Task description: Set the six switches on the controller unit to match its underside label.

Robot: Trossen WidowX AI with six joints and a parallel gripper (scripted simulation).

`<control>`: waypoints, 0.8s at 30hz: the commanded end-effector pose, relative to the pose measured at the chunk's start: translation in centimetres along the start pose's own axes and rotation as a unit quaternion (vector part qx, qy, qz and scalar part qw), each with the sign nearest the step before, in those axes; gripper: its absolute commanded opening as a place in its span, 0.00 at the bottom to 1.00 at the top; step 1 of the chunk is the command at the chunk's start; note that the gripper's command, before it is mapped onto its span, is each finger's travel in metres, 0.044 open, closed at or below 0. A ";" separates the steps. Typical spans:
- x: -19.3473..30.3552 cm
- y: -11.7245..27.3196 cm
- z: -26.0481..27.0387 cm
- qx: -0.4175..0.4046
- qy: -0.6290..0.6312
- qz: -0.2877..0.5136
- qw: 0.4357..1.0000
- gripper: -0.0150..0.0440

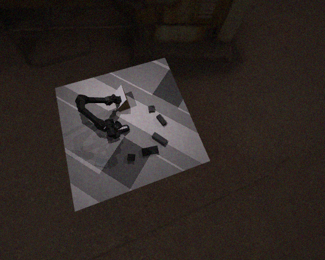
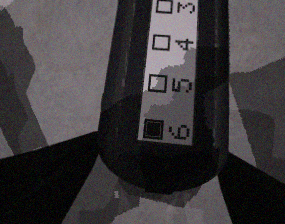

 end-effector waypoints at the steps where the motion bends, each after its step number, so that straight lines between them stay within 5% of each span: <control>1: -0.1 -0.5 0.2 -0.004 0.006 -0.006 1.000 0.83; 24: 0.8 -2.1 0.2 -0.004 0.006 -0.005 1.000 0.83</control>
Point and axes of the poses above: the point midway between the two fingers, 35 mm back from their tips, its own y axis back along the fingers, its own z axis across the jaws, x = y × z, the point moved 5 cm from there along y, back along the fingers, and after that the axes turned 4 degrees about -y, right-handed, at the moved point
